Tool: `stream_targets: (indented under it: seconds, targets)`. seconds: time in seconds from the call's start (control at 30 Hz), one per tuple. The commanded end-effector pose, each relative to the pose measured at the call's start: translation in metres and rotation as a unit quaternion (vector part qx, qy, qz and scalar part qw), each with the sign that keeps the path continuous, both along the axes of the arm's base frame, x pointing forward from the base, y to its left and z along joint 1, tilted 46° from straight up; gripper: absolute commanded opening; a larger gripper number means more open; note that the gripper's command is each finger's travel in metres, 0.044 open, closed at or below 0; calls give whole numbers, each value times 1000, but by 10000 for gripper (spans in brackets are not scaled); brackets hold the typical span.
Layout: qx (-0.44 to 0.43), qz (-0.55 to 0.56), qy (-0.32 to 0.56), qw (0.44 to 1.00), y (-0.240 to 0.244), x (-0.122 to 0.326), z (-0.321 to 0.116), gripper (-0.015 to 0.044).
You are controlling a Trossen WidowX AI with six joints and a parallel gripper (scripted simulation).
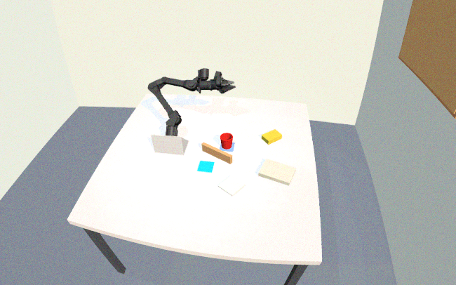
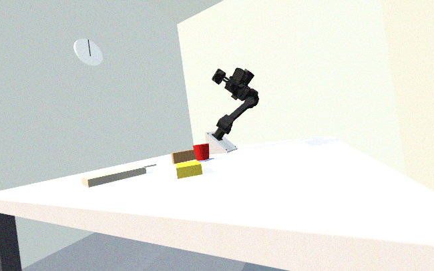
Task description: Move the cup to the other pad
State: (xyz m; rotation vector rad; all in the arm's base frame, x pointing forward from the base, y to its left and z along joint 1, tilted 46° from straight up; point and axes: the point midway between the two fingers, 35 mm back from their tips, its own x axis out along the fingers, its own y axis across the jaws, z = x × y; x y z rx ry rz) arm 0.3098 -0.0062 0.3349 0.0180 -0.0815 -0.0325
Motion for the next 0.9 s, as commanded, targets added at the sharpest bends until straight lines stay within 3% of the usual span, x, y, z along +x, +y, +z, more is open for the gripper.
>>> stream_targets:
  seconds: [0.0,0.13,0.3,0.5,0.67,0.87]
  targets:
    - [-8,1,8,1000,0,2,-3,374]
    - [-158,57,160,973,4,29,-66,269]
    - [-299,200,312,879,7,35,-147,148]
    - [-357,386,378,762,13,16,-211,148]
    - [-337,556,352,673,21,-11,-244,148]
    - [-296,645,295,640,24,-24,-253,148]
